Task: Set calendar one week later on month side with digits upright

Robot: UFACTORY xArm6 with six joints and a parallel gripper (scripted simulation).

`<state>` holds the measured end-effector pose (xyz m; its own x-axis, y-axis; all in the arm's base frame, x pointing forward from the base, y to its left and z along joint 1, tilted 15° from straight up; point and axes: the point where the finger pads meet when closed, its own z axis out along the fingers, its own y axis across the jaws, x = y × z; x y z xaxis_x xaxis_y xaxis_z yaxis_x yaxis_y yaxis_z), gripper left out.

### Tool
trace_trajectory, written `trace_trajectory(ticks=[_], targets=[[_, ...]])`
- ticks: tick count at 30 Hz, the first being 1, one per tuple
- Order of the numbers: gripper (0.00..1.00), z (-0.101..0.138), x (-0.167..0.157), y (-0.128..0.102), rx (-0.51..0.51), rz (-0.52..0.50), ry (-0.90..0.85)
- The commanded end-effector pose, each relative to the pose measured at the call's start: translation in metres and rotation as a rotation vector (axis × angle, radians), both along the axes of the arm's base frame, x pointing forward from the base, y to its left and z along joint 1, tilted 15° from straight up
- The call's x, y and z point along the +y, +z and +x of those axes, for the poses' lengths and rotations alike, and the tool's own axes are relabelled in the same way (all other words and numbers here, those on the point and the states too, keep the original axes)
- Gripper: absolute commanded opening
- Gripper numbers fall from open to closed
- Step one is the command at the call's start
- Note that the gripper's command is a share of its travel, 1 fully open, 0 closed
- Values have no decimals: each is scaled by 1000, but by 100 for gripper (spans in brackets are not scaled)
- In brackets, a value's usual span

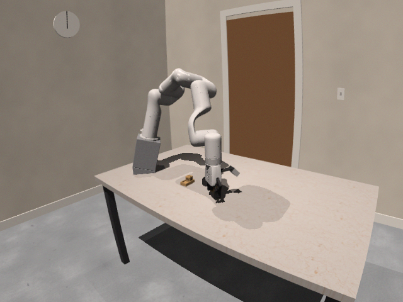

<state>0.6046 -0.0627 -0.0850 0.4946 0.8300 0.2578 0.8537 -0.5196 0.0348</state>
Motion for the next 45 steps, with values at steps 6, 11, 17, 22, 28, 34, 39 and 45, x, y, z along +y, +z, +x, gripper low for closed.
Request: trace_trajectory(ticks=[6,11,17,22,28,34,39,45], targets=[[100,1,-2,8,-4,-1,-1],[100,-1,-4,18,-4,-1,-1],[100,-5,-9,44,-4,-1,-1],[100,-8,-12,58,-4,-1,-1],[100,-8,-13,60,-4,-1,-1],[100,-8,-13,60,-4,-1,-1],[100,-8,-13,60,-5,-1,0],[100,-9,-12,60,-7,-3,12]])
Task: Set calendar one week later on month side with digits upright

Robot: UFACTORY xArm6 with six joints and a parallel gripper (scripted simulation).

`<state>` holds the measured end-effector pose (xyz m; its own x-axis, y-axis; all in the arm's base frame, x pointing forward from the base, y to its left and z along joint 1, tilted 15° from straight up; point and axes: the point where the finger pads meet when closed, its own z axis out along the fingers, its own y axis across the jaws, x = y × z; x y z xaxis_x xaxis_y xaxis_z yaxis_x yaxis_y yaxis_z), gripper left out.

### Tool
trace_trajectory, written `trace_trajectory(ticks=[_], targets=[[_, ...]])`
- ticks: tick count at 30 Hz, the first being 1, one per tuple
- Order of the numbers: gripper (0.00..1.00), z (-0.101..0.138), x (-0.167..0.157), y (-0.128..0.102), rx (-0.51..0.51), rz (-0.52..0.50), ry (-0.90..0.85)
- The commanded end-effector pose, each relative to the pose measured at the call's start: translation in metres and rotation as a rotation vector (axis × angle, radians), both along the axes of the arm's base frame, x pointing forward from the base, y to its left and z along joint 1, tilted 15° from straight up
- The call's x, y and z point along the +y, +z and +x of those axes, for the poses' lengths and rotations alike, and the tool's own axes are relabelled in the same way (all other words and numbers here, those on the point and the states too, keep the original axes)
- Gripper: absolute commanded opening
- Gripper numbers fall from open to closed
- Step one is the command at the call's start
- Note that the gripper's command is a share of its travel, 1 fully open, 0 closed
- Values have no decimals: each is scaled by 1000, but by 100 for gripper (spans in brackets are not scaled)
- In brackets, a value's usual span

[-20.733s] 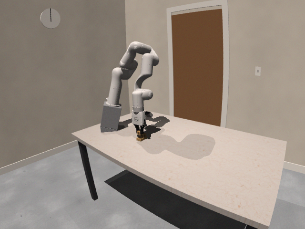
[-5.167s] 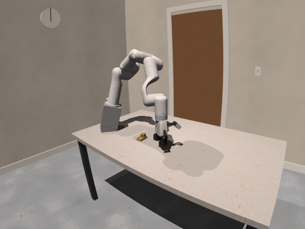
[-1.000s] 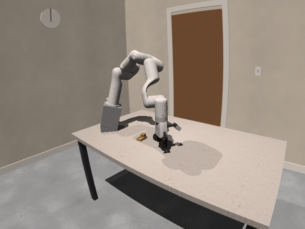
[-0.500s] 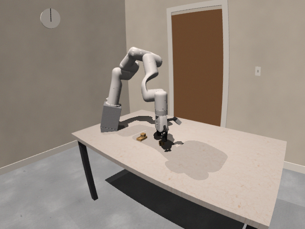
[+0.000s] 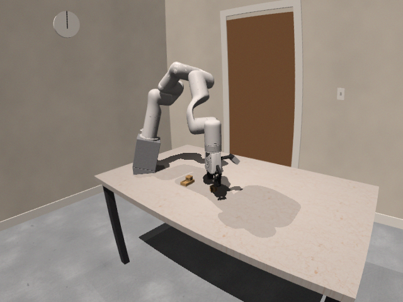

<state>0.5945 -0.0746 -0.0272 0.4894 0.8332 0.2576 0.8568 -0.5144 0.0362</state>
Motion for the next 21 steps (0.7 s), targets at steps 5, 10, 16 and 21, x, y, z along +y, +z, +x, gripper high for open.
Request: trace_trajectory(ticks=[5,10,16,21], targets=[[100,1,1,2,-18,-12,65],[100,-1,4,3,-45,-33,192],[100,-4,8,3,-78,-59,345],[100,-6,12,4,-115,-89,522]])
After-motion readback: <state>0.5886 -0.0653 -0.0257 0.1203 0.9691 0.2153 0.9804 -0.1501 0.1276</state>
